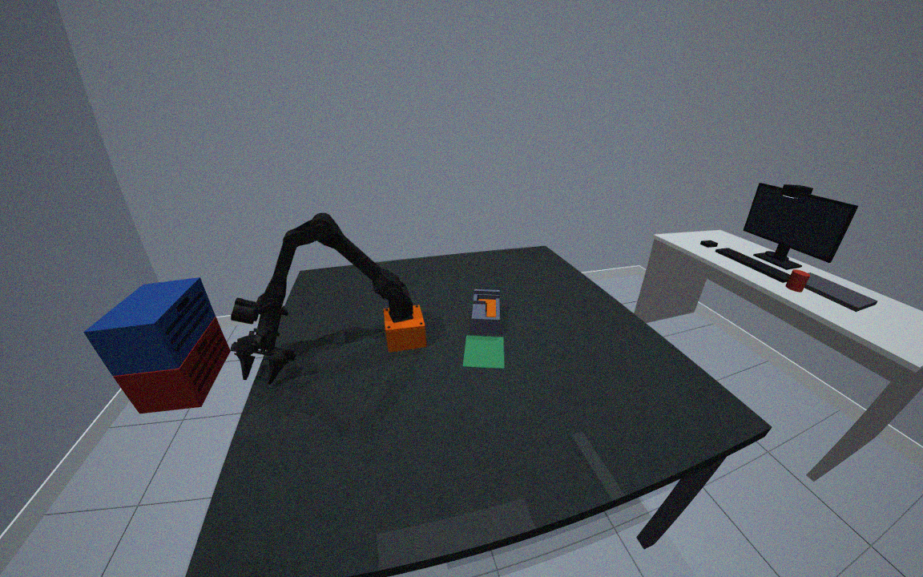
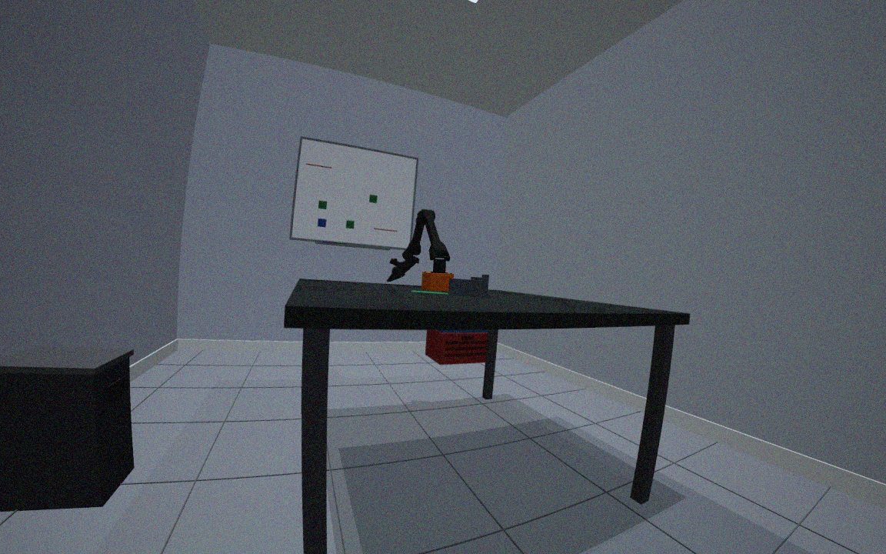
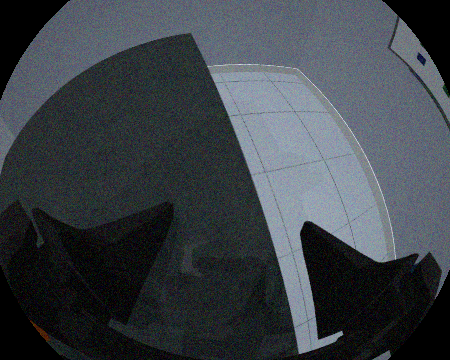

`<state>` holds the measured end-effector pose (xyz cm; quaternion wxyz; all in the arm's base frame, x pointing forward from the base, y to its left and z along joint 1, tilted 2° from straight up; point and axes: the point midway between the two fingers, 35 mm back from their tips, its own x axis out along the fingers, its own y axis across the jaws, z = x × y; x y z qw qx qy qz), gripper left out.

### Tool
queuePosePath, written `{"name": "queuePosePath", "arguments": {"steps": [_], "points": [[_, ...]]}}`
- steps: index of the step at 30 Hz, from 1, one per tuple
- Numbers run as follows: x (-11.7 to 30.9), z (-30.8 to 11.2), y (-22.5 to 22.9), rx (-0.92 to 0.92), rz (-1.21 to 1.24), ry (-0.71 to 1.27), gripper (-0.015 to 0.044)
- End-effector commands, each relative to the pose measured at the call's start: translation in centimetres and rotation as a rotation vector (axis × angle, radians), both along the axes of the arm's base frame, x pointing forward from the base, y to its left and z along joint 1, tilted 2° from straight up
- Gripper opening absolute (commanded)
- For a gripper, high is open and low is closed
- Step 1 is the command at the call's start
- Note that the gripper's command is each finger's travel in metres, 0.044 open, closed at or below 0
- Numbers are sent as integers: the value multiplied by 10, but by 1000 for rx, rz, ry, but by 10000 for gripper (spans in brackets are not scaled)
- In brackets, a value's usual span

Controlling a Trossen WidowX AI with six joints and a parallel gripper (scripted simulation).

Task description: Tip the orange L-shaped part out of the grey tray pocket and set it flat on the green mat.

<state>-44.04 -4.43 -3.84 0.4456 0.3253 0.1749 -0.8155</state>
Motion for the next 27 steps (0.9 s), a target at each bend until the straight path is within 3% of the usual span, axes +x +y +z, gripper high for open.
{"name": "queuePosePath", "arguments": {"steps": [1, 5, 9, 18, 27], "points": [[0, 0, 2, 0, -5, -1, 374], [0, 4, 30, 3, -81, -15, 269], [5, 8, 88, 14, -247, -53, 180], [26, 12, 164, 45, -454, -72, 180], [95, 23, 276, -35, -905, -225, 180]]}}
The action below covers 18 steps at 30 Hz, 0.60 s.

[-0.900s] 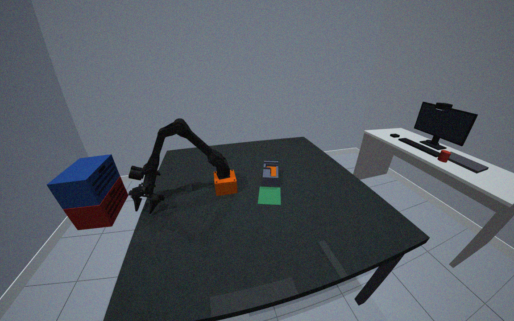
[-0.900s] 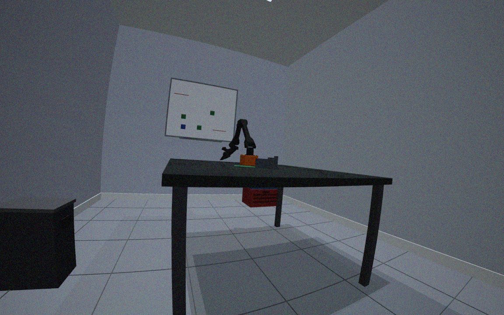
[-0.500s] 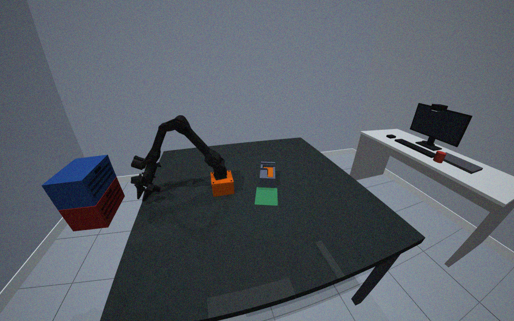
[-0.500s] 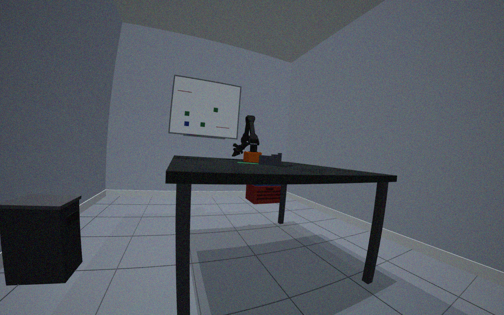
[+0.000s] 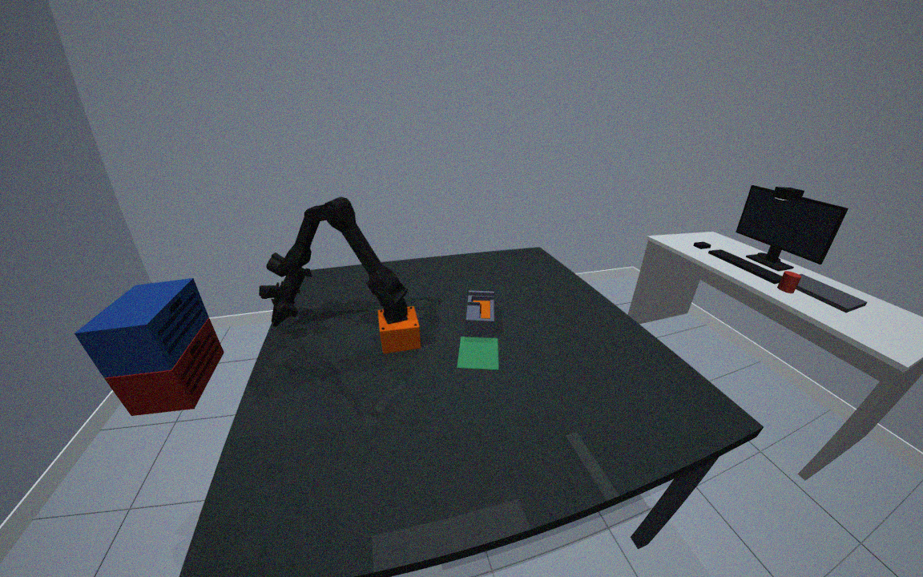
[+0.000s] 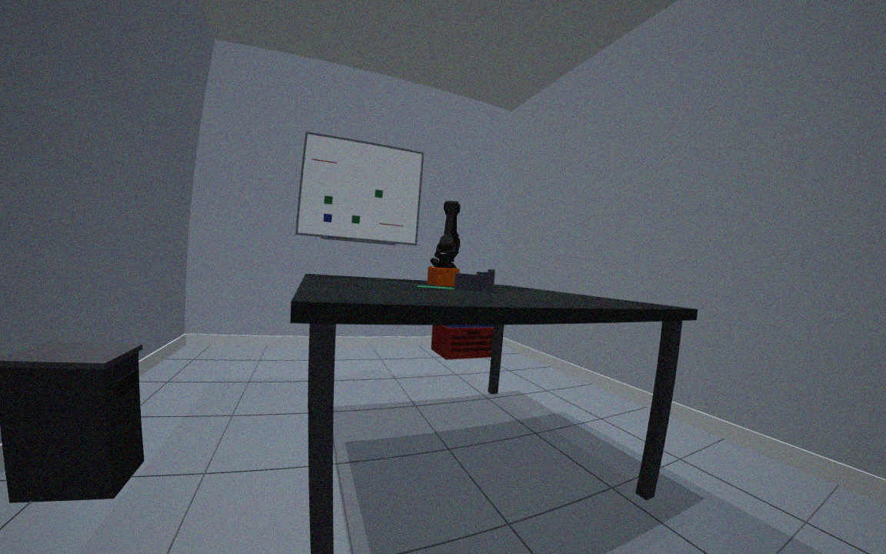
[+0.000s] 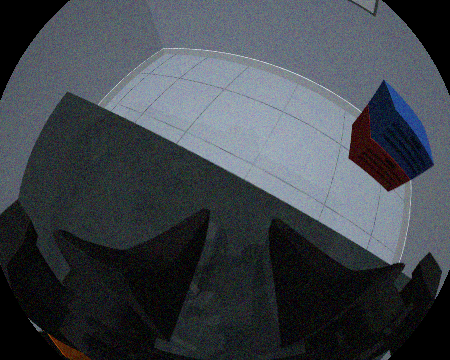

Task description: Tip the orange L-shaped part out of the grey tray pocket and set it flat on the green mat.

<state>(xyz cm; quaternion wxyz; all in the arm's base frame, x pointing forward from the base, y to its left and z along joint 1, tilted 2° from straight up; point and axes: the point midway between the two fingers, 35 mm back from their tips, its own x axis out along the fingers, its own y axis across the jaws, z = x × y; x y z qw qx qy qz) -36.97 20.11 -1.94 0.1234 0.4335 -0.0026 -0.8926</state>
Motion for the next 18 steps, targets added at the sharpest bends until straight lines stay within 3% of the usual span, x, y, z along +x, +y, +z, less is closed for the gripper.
{"name": "queuePosePath", "arguments": {"steps": [1, 7, 12, 18], "points": [[38, 6, 47, -41, -213, -56, 180], [95, 12, 96, -99, -461, -114, 180], [180, 23, 147, -180, -816, -164, 180], [295, 33, 177, -281, -1234, -241, 180]]}}
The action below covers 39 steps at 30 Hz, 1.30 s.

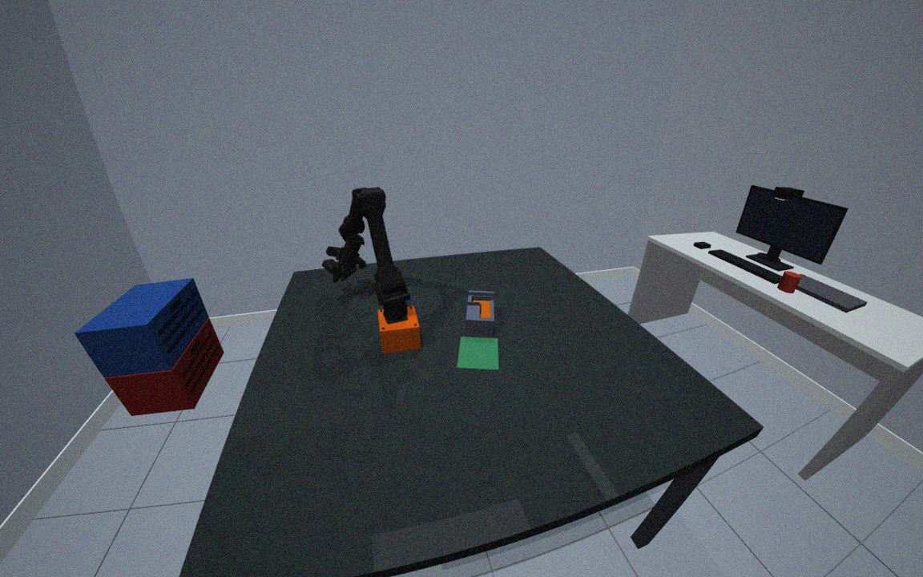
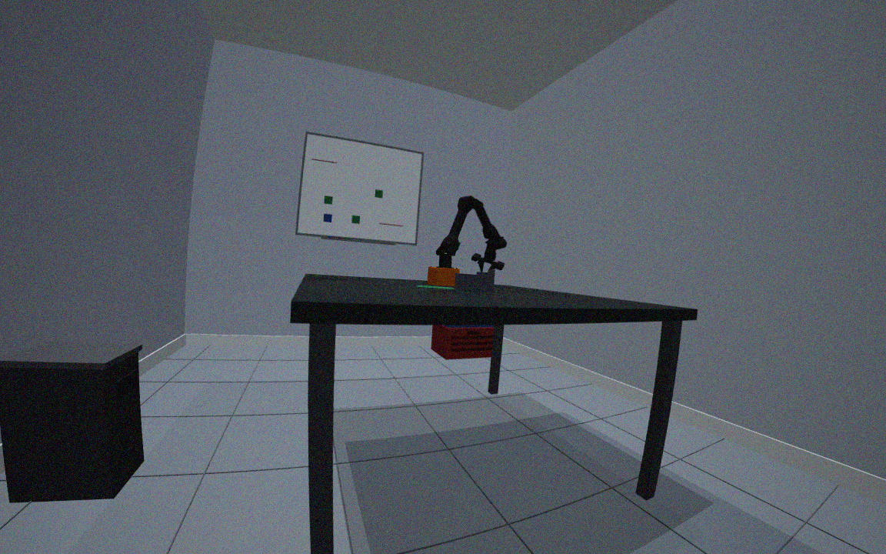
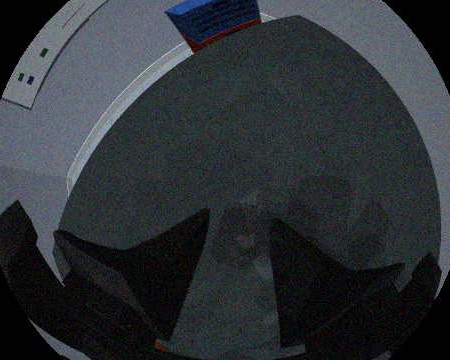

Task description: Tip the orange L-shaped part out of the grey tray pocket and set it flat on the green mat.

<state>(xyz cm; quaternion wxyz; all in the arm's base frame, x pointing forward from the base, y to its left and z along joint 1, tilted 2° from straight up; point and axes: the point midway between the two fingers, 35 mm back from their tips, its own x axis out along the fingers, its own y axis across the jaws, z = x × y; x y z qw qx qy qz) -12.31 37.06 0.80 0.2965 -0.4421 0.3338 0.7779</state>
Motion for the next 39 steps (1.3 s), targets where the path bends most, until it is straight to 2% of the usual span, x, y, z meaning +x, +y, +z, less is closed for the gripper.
{"name": "queuePosePath", "arguments": {"steps": [1, 9, 15, 21, 27, 32, 39], "points": [[68, 8, 9, -58, -250, -36, 180], [226, 29, -14, -181, -855, -69, 180], [320, 45, -73, -265, -1270, -73, 180], [393, 63, -155, -379, -1748, -48, 180], [435, 82, -255, -494, -2227, -5, 180], [443, 98, -339, -591, -2608, 42, 180], [443, 97, -350, -605, -2659, 49, 180]]}}
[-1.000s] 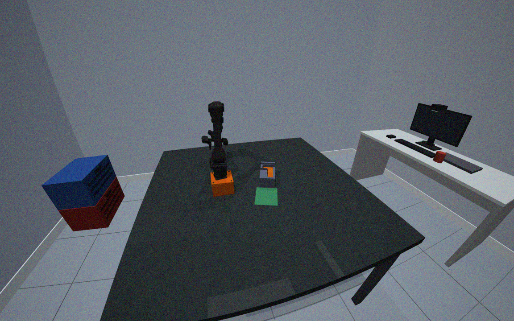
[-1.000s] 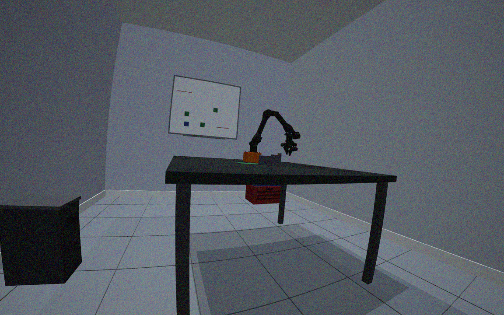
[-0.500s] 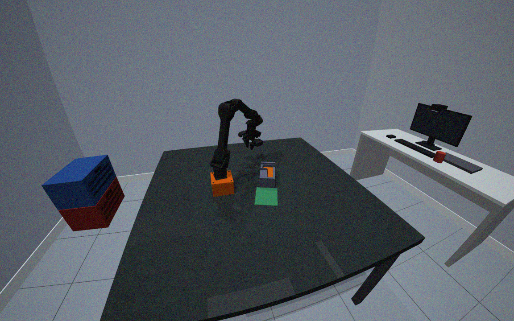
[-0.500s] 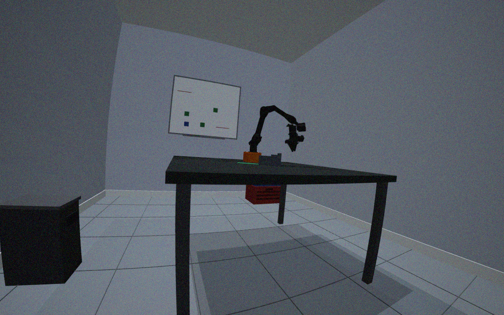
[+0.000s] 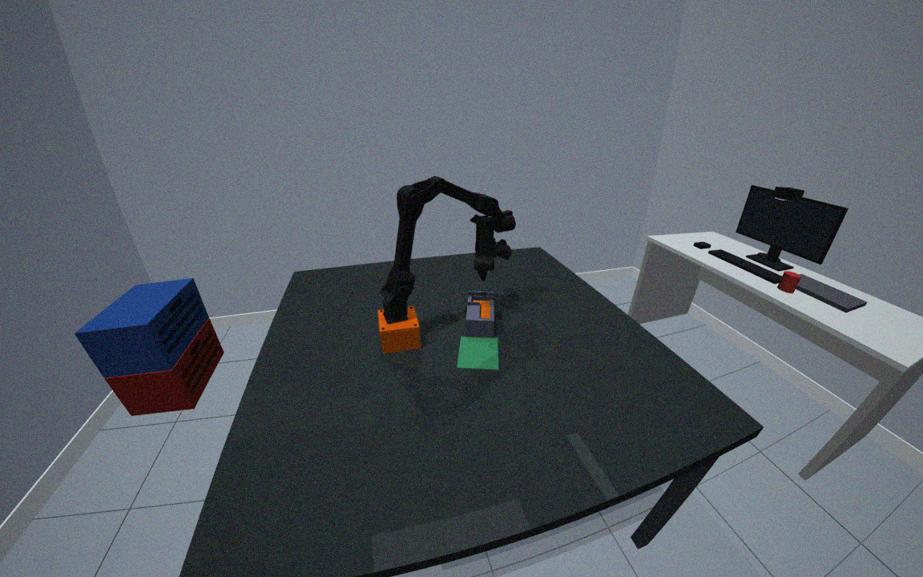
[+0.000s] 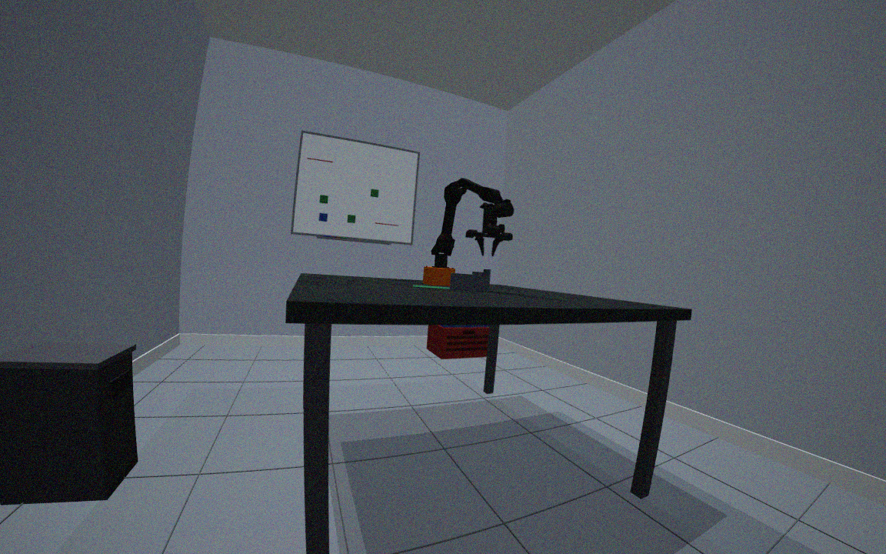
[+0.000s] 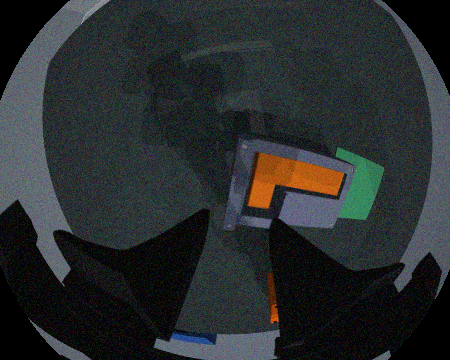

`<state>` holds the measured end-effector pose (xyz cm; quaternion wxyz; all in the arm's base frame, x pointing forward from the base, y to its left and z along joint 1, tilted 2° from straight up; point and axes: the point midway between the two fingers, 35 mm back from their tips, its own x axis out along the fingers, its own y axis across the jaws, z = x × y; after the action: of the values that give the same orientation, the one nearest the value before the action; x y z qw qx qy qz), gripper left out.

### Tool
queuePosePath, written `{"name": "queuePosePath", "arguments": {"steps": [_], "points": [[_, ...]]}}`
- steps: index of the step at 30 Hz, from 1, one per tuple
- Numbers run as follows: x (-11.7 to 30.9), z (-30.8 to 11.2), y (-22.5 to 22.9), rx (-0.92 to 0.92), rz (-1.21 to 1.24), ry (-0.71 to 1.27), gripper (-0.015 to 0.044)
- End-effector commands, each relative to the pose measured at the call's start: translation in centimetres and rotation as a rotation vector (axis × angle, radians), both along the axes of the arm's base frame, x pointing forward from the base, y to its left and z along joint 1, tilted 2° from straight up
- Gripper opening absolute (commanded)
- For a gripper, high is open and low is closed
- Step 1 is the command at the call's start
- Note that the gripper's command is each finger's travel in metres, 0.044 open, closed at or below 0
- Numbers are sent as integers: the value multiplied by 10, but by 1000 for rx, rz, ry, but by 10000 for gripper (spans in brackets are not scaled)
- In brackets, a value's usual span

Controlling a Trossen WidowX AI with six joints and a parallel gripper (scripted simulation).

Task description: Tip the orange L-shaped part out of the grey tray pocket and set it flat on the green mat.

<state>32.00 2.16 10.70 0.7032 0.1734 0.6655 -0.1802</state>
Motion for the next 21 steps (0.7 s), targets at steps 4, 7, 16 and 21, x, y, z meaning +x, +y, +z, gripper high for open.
{"name": "queuePosePath", "arguments": {"steps": [4, 7, 16, 21], "points": [[3, -35, -2, -5, -16, 2, 180], [2, -70, -3, -5, -16, 2, 180], [3, -77, -3, -5, -16, 3, 180], [3, -85, -4, -5, -16, 3, 180]]}}
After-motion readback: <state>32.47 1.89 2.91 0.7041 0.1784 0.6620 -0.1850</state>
